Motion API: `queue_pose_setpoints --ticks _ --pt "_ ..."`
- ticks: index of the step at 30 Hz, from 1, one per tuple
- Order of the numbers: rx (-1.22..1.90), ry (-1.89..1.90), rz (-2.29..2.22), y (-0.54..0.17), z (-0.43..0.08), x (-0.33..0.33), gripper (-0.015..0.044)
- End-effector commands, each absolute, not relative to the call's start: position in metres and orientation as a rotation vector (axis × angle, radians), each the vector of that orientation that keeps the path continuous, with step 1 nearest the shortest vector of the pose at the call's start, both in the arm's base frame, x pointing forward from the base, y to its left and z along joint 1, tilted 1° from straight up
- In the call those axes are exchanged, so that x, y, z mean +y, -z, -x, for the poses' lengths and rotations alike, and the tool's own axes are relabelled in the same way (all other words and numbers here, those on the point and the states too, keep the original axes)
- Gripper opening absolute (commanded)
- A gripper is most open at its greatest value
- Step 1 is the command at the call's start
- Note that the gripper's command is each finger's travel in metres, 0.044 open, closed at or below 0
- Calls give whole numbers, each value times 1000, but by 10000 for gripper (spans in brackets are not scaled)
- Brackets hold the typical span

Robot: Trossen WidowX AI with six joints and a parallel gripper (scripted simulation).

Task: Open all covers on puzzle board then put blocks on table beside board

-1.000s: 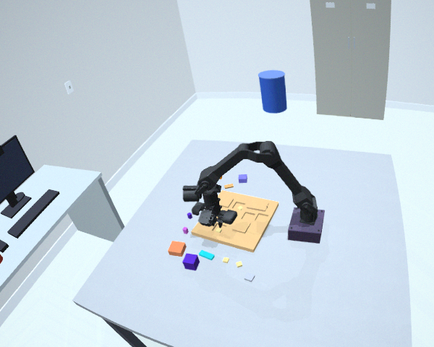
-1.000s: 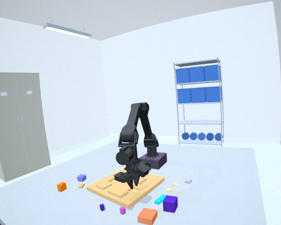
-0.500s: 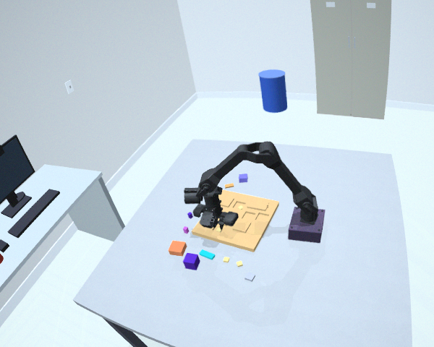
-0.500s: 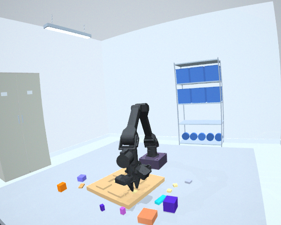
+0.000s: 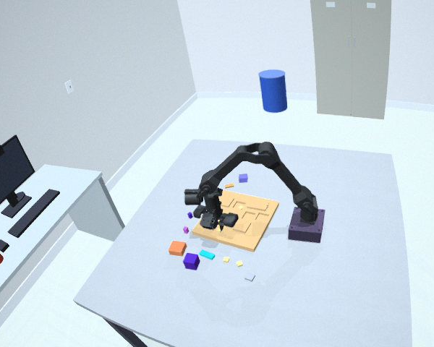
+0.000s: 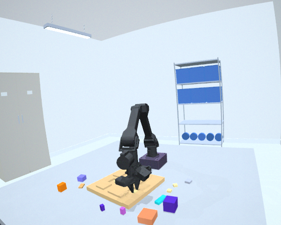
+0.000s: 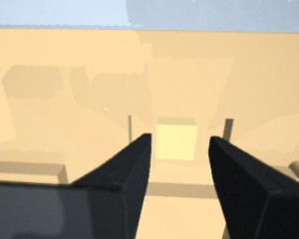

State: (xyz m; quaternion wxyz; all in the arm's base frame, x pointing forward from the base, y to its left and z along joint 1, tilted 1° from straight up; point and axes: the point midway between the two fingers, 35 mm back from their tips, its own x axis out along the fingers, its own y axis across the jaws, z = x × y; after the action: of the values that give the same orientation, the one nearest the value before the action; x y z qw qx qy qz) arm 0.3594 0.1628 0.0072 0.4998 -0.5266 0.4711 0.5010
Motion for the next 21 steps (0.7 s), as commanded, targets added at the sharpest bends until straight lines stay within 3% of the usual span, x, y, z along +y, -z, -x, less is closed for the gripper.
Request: queue_pose_setpoints --ticks 1,7,16,21 --pt "1147 -1216 1269 -1 -358 163 144" --pt "1147 -1216 1269 0 -358 163 144" --pt "1143 -1214 1273 -3 -359 162 84" --pt "1143 -1214 1273 -3 -359 162 80"
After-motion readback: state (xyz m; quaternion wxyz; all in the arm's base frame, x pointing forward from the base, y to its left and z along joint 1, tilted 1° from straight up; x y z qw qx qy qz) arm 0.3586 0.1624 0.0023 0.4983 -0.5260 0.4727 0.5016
